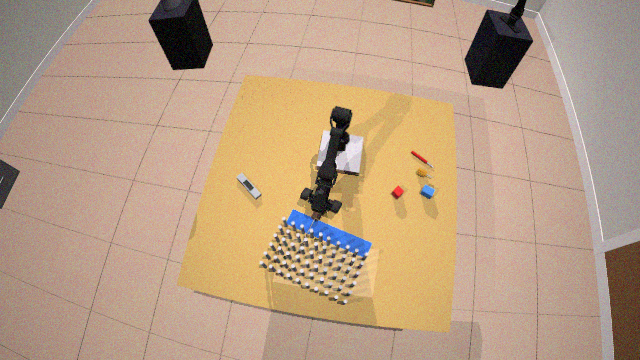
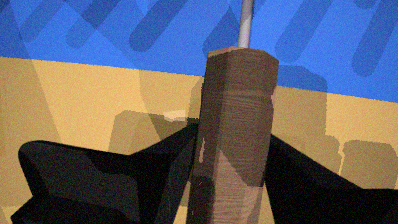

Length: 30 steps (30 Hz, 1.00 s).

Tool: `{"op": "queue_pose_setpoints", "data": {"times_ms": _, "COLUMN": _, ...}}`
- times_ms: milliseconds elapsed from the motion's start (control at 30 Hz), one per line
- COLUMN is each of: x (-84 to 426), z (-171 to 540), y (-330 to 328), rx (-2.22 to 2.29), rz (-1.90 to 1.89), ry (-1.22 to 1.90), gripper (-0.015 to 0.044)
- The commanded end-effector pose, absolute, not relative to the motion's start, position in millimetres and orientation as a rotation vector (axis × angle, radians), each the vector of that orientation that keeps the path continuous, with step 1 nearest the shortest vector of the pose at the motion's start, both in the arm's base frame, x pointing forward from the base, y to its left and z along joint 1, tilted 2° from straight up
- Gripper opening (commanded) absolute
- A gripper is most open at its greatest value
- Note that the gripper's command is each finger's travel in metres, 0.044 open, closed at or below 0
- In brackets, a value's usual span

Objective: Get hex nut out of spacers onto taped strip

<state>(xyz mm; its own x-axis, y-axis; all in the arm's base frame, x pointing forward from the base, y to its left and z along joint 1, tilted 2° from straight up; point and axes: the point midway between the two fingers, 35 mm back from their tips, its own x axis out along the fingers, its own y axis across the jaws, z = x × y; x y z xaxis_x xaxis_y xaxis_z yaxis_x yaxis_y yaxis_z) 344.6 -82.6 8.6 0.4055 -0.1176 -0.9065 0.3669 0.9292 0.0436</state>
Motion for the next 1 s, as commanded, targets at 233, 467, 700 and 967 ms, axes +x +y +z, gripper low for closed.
{"op": "queue_pose_setpoints", "data": {"times_ms": 233, "x": 337, "z": 9, "y": -80, "rx": 0.253, "rz": -0.313, "ry": 1.113, "gripper": 0.0000}}
{"op": "queue_pose_setpoints", "data": {"times_ms": 467, "x": 333, "z": 9, "y": -79, "rx": 0.254, "rz": -0.313, "ry": 1.113, "gripper": 0.0000}}
{"op": "queue_pose_setpoints", "data": {"times_ms": 700, "x": 329, "z": 9, "y": -77, "rx": 0.254, "rz": -0.313, "ry": 1.114, "gripper": 0.0000}}
{"op": "queue_pose_setpoints", "data": {"times_ms": 967, "x": 325, "z": 8, "y": -75, "rx": 0.254, "rz": -0.314, "ry": 1.114, "gripper": 0.0000}}
